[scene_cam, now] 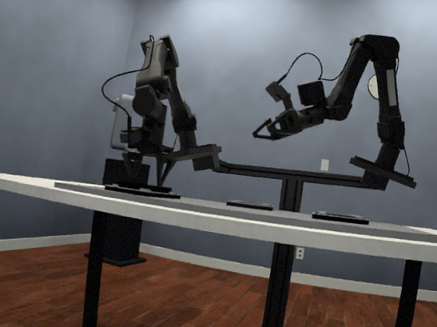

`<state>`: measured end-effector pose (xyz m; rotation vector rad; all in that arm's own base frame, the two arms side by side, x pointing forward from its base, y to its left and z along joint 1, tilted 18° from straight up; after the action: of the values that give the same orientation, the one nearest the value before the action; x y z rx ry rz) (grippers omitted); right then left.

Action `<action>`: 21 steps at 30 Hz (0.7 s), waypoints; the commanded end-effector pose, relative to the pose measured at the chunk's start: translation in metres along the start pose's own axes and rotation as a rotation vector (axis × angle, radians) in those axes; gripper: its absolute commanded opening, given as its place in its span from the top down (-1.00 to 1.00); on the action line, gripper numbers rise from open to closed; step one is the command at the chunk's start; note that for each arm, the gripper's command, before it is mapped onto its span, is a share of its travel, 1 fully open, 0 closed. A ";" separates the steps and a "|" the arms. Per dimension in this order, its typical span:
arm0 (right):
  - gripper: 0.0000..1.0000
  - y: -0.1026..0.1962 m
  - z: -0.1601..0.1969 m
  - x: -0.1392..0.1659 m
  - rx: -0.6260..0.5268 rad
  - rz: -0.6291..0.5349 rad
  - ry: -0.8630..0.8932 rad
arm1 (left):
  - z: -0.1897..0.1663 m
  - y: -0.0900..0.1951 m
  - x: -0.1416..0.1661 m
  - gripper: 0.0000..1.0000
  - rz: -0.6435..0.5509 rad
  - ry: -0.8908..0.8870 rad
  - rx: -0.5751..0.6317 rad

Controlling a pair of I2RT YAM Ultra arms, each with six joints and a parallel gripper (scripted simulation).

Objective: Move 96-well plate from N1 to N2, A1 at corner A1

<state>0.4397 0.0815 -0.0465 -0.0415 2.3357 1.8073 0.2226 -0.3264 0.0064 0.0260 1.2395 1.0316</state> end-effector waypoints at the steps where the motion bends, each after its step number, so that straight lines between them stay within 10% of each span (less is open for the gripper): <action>1: -0.53 0.008 0.002 -0.006 0.003 -0.015 -0.009 | -0.001 0.001 -0.006 -1.00 -0.019 0.000 0.003; 4: -0.53 0.008 0.002 -0.006 0.002 -0.015 -0.009 | -0.001 0.001 -0.006 -1.00 -0.019 0.000 0.003; 6: -0.98 0.008 0.002 -0.006 0.002 -0.015 -0.009 | -0.001 0.001 -0.006 -1.00 -0.019 0.000 0.003; 21: -1.00 0.033 0.004 -0.020 -0.017 -0.076 -0.010 | -0.001 0.001 -0.006 -1.00 -0.019 0.000 0.003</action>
<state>0.4419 0.0814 -0.0377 -0.0467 2.3265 1.8018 0.2226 -0.3264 0.0064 0.0260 1.2395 1.0316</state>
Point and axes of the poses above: on each arm, the point where the finger pads meet when closed, its own y axis back along the fingers, its own z axis across the jaws, x = y × z, the point moved 5 cm from there along y, back along the fingers, and after that the axes turned 5 degrees about -y, right-handed, at the moved point
